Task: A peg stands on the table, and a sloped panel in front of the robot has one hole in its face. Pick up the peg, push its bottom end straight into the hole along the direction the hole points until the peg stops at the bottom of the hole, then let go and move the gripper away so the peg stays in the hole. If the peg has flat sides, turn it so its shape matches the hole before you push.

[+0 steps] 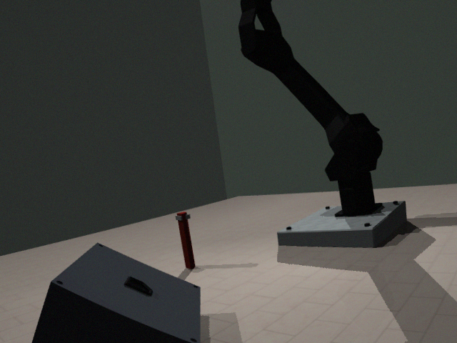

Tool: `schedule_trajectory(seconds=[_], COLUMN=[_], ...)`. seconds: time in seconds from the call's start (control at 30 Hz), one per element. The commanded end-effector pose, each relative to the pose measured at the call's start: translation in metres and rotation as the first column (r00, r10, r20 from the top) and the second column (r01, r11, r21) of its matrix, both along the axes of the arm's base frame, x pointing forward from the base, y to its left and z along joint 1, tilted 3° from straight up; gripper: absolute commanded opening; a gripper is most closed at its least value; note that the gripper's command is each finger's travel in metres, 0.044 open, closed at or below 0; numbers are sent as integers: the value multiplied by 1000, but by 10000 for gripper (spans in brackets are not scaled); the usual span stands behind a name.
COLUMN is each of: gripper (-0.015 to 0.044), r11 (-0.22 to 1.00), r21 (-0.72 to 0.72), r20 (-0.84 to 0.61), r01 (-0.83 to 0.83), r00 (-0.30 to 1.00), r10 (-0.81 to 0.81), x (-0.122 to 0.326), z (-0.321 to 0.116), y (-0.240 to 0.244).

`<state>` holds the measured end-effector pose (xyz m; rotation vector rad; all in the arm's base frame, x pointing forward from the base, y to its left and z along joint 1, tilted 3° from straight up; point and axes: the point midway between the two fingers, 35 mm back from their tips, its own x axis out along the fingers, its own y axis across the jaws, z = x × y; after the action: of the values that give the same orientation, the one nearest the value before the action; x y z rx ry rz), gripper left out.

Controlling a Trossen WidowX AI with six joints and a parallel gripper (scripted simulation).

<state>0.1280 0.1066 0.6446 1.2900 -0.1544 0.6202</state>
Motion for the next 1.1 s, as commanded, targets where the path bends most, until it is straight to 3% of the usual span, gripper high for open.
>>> schedule_trajectory(seconds=[0.0, 1.07], gripper=[440, 440], r11=[998, 908], r21=[-51, -361], r20=[6, 33], r01=[24, 213], r00=[1000, 976], r10=[-24, -216], x=[5, 71], z=[-7, -59], y=[15, 53])
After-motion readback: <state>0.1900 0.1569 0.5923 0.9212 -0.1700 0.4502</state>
